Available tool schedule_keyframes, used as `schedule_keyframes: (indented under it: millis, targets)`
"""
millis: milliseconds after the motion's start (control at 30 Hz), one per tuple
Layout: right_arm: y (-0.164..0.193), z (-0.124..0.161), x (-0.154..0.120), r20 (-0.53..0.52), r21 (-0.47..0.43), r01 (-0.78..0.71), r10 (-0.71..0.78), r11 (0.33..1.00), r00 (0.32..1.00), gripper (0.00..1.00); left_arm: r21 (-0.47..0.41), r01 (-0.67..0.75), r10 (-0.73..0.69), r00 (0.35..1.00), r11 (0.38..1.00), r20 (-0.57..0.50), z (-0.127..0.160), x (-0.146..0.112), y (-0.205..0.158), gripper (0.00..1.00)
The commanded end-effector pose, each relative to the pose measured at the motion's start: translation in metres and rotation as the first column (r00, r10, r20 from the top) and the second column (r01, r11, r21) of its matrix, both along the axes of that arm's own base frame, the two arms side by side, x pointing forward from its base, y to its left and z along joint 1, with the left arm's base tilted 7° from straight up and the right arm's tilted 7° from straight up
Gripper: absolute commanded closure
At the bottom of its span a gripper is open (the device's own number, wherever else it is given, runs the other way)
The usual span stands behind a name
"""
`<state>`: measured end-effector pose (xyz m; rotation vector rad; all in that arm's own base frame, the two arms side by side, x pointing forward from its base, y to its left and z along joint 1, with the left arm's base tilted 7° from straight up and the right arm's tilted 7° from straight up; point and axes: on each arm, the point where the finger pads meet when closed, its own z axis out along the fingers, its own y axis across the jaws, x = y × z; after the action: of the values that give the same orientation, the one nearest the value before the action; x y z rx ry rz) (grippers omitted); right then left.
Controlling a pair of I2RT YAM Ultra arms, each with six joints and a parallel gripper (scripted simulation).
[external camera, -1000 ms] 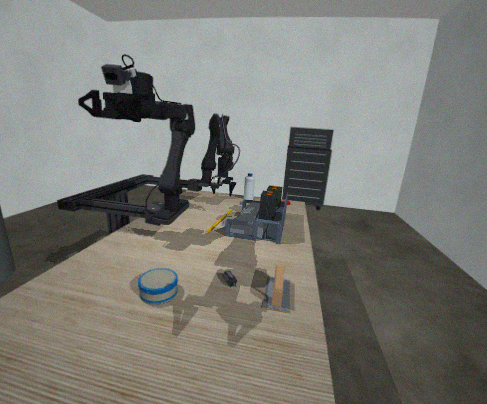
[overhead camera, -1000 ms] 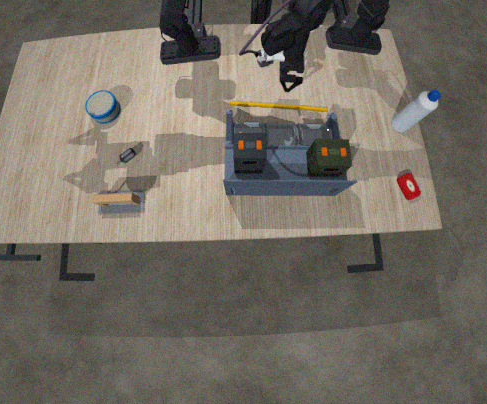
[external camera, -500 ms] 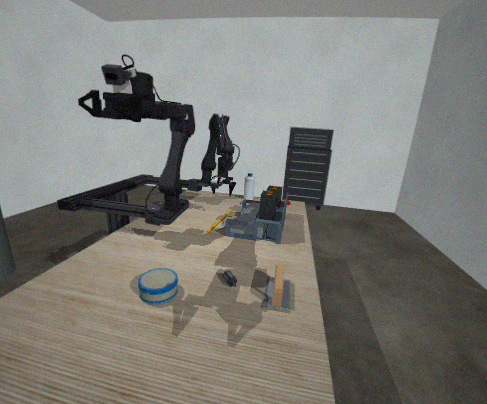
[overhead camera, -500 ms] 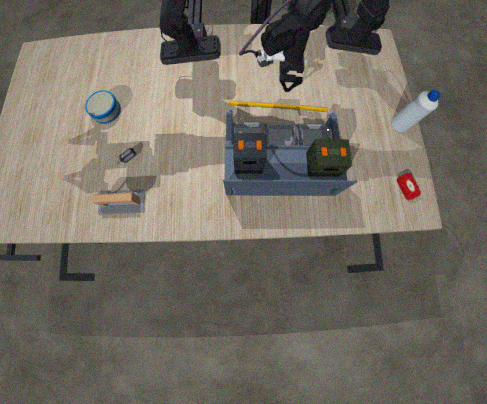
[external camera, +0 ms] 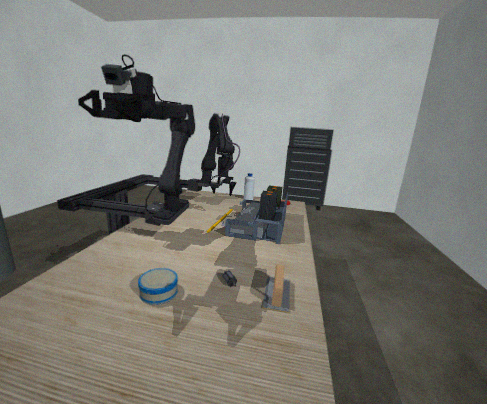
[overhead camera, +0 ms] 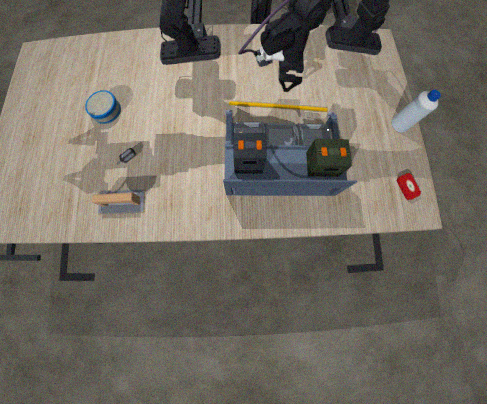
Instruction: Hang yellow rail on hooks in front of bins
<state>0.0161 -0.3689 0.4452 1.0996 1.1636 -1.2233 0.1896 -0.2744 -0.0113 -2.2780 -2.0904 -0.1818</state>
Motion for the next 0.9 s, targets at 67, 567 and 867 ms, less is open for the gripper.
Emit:
schedule_keyframes:
  millis: [67,567,867]
  targets:
    - [0.0066,0.0110,-0.0070,0.009,-0.014,0.025,-0.025,1.000,1.000,0.00,-0.071,0.026,-0.024,0.999,0.997,0.026,0.0196,0.0021,-0.0201,0.00]
    - [0.0066,0.0110,-0.0070,0.009,-0.014,0.025,-0.025,1.000,1.000,0.00,-0.076,0.028,-0.026,0.999,0.997,0.029,0.0202,0.0020,-0.0210,0.00]
    - [0.0066,0.0110,-0.0070,0.009,-0.014,0.025,-0.025,1.000,1.000,0.00,-0.077,0.029,-0.027,0.999,0.997,0.029,0.0201,0.0015,-0.0207,0.00]
